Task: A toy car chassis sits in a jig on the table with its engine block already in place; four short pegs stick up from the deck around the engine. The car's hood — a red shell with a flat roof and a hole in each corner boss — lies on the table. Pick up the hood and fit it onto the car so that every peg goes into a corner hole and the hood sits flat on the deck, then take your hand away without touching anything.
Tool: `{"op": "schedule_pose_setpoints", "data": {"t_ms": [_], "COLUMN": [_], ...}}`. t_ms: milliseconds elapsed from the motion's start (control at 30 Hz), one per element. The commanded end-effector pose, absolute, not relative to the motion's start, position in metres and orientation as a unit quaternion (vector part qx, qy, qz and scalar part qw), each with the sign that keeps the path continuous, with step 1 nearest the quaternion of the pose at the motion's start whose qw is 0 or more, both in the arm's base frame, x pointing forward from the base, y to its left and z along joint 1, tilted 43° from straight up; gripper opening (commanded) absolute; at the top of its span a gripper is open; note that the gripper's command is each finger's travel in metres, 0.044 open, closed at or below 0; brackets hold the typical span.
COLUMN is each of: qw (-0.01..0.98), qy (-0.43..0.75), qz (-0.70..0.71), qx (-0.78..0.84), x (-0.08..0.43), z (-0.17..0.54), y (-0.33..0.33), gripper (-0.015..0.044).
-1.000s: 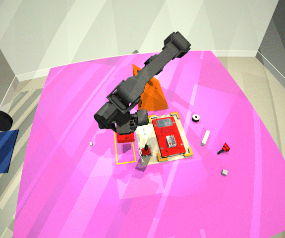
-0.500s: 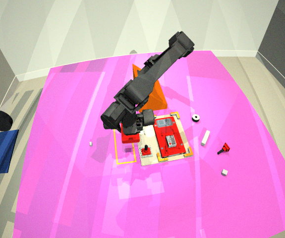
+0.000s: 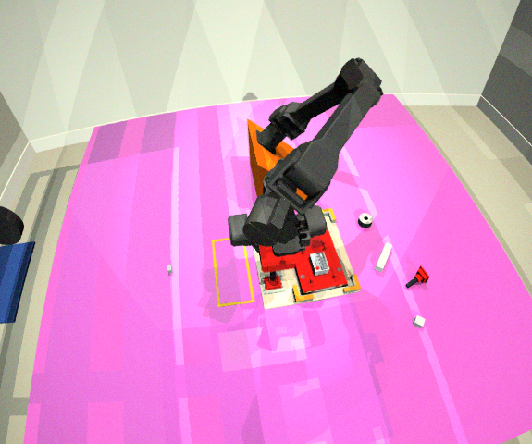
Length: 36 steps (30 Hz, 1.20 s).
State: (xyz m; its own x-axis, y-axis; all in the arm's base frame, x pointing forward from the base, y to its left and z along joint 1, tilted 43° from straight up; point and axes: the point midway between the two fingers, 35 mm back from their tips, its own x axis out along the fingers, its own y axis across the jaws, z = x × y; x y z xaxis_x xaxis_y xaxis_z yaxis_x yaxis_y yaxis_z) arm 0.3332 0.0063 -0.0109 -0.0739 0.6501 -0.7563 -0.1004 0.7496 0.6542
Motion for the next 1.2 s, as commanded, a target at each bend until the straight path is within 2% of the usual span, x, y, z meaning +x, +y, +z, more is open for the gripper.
{"op": "schedule_pose_setpoints", "data": {"t_ms": [0,500,1167], "qw": [0.652,0.651,0.65], "qy": [0.669,0.662,0.662], "qz": [0.291,0.306,0.307], "qx": [0.205,0.211,0.213], "x": [0.336,0.334,0.33], "z": [0.005,0.06,0.023], "y": [0.02,0.079,0.114], "gripper": [0.0,0.0,0.0]}}
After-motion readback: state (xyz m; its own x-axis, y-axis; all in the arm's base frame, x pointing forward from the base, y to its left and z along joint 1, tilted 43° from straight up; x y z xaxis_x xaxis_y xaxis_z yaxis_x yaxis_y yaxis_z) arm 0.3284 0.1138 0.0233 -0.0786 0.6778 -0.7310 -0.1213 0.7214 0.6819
